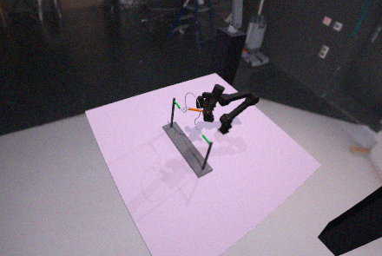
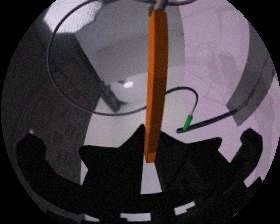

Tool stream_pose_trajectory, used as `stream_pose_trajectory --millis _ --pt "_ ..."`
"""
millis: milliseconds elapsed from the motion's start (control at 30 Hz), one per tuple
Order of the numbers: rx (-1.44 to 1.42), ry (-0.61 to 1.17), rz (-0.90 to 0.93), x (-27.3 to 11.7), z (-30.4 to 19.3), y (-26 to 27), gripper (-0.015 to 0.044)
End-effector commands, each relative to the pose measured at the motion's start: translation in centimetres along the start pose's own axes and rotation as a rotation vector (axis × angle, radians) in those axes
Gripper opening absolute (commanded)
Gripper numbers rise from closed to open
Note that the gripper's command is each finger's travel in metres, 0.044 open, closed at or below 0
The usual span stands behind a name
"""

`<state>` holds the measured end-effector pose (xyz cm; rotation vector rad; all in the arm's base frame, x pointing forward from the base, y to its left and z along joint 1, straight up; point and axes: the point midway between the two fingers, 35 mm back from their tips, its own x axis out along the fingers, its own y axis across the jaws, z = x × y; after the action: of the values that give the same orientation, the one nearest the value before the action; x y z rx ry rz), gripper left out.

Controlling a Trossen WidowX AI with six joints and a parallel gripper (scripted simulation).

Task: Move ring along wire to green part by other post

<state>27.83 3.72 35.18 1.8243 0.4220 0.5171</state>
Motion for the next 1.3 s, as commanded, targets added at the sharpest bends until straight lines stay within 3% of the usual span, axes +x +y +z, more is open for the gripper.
stream_pose_trajectory --millis 0,500,1267 --pt "0.040 0.010 0.030 0.0 -0.2 1.2 -0.0150" --pt "0.153 0.019 0.085 -0.5 0.3 4.1 -0.0150" --pt "0.024 0.011 -0.027 -0.6 0.4 4.3 -0.0150"
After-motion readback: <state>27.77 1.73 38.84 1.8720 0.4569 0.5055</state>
